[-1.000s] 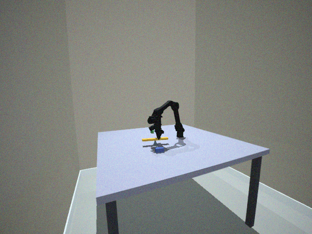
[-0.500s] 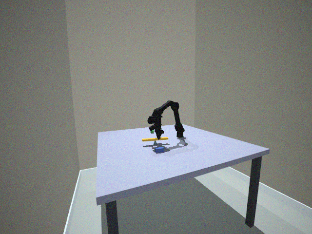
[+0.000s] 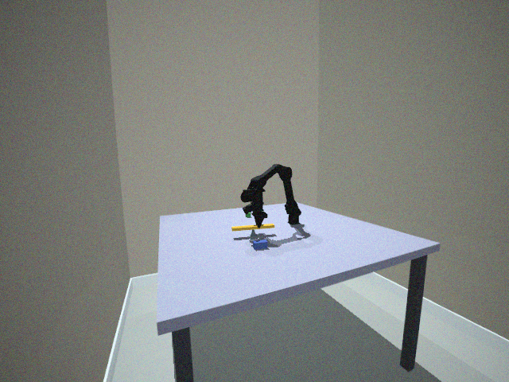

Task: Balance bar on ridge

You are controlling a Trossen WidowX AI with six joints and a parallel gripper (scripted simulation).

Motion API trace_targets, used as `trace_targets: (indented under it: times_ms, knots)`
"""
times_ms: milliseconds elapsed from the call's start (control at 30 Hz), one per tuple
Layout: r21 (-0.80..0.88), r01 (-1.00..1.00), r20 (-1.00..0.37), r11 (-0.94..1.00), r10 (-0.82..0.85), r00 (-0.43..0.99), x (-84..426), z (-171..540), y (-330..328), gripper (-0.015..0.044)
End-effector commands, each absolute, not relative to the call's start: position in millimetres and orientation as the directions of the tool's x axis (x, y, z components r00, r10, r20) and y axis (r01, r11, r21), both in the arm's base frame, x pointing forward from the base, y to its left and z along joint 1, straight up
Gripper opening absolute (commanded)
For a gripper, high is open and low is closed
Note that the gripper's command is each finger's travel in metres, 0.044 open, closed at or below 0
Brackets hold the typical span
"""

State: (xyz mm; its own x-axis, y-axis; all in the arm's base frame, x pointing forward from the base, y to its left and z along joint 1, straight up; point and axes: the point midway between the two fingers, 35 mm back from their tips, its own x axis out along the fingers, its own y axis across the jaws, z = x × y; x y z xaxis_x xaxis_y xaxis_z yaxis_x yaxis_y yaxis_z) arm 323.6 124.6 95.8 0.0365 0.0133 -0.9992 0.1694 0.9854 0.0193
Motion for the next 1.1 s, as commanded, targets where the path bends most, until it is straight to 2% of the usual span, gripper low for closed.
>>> trace_targets:
  times_ms: [0,433,633,667,1067]
  knots:
    - [0.019,0.169,-0.999,0.985,0.013,0.037,323.6,95.8,124.6,0.0000]
    - [0.019,0.169,-0.999,0.985,0.013,0.037,323.6,95.8,124.6,0.0000]
    - [0.019,0.169,-0.999,0.985,0.013,0.037,323.6,95.8,124.6,0.0158]
    - [0.019,0.169,-0.999,0.985,0.013,0.037,323.6,95.8,124.6,0.0167]
    - [0.019,0.169,-0.999,0.985,0.013,0.037,323.6,95.8,124.6,0.0167]
